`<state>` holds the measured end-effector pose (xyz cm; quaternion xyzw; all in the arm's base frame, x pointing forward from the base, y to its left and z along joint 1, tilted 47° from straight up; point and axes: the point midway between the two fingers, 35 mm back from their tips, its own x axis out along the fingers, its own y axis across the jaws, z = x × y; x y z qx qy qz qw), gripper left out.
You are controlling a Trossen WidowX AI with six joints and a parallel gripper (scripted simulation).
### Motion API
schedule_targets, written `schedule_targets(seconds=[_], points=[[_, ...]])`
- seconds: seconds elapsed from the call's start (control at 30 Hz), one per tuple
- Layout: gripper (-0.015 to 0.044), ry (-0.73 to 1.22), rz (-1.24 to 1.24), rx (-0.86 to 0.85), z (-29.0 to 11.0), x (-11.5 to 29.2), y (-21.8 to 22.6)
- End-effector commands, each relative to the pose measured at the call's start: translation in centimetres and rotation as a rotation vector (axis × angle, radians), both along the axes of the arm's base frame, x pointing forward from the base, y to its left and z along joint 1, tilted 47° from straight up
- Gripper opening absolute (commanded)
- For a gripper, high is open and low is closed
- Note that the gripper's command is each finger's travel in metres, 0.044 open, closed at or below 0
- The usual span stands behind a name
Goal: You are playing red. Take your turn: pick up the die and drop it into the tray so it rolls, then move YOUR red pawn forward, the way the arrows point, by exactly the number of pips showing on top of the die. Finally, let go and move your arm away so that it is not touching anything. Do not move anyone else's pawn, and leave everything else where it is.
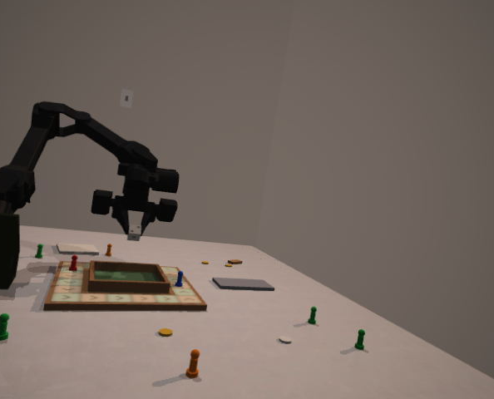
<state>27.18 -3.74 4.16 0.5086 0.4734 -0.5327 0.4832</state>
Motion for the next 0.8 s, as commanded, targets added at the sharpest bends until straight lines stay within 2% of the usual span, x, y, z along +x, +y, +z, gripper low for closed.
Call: schedule_targets(seconds=[0.0, 0.27, 0.4, 0.57, 0.67, 0.77], points=[[0.0000, 0.001, 0.000, 0.000, 0.0, 0.0, 0.0], [0.0210, 0.001, 0.000, 0.000, 0.0, 0.0, 0.0], [0.0315, -0.002, -0.004, -0.006, 2.5, -0.2, -2.7], [0.0440, -0.002, -0.005, -0.007, 2.7, -0.2, -2.9], [0.0440, 0.020, 0.007, 0.062, 2.0, -0.4, -2.8], [0.0440, 0.058, 0.033, 0.368, -0.3, -0.8, -2.0]])
